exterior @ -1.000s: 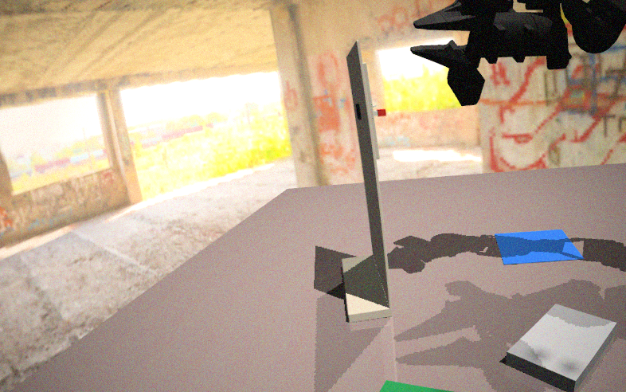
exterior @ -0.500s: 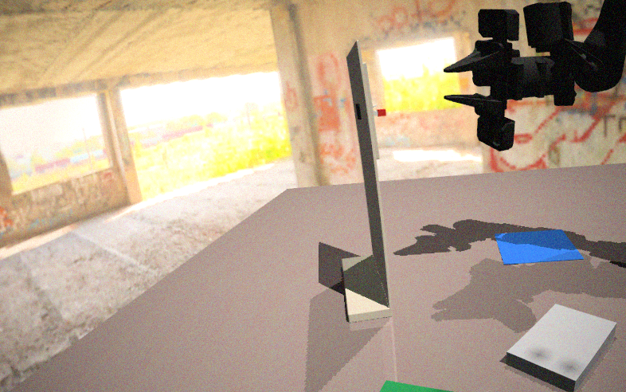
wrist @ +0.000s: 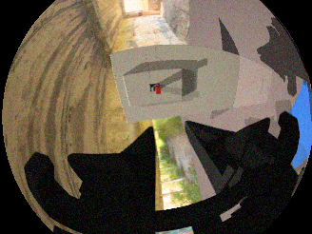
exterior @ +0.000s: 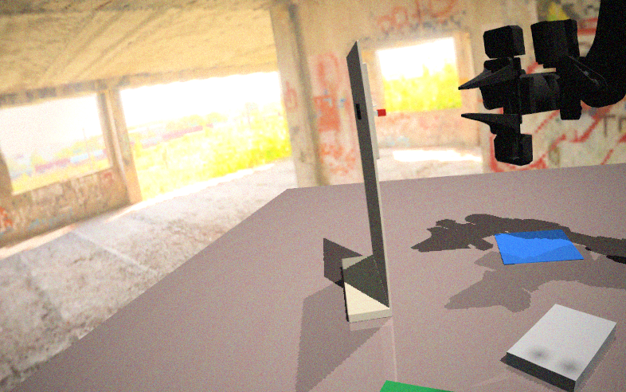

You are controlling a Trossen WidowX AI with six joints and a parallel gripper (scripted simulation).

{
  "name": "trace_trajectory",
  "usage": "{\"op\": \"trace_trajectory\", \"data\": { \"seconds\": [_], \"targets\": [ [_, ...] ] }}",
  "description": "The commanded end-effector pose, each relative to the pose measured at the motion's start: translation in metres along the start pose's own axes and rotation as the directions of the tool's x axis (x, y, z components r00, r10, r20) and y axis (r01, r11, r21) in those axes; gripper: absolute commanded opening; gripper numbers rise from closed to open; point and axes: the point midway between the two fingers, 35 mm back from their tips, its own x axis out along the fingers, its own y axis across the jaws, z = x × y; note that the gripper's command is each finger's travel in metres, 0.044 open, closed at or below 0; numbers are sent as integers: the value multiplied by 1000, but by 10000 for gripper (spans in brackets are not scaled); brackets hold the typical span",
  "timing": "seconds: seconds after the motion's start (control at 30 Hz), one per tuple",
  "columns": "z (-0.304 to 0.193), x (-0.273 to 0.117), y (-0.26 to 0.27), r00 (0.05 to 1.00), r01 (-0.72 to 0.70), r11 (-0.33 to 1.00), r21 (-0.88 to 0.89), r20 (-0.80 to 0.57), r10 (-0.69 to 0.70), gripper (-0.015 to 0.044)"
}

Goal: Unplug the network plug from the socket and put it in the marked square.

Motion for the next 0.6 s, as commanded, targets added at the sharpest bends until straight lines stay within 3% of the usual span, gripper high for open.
{"op": "trace_trajectory", "data": {
  "seconds": [0.0, 0.23, 0.57],
  "targets": [
    [6, 15, 1, 1000, -2, 1000, 3, 0, 2, 156],
    [14, 49, 2, 1000, -6, 1000, 2, 0, 6, 156],
    [17, 59, 2, 1000, -7, 1000, 2, 0, 7, 156]
  ]
}}
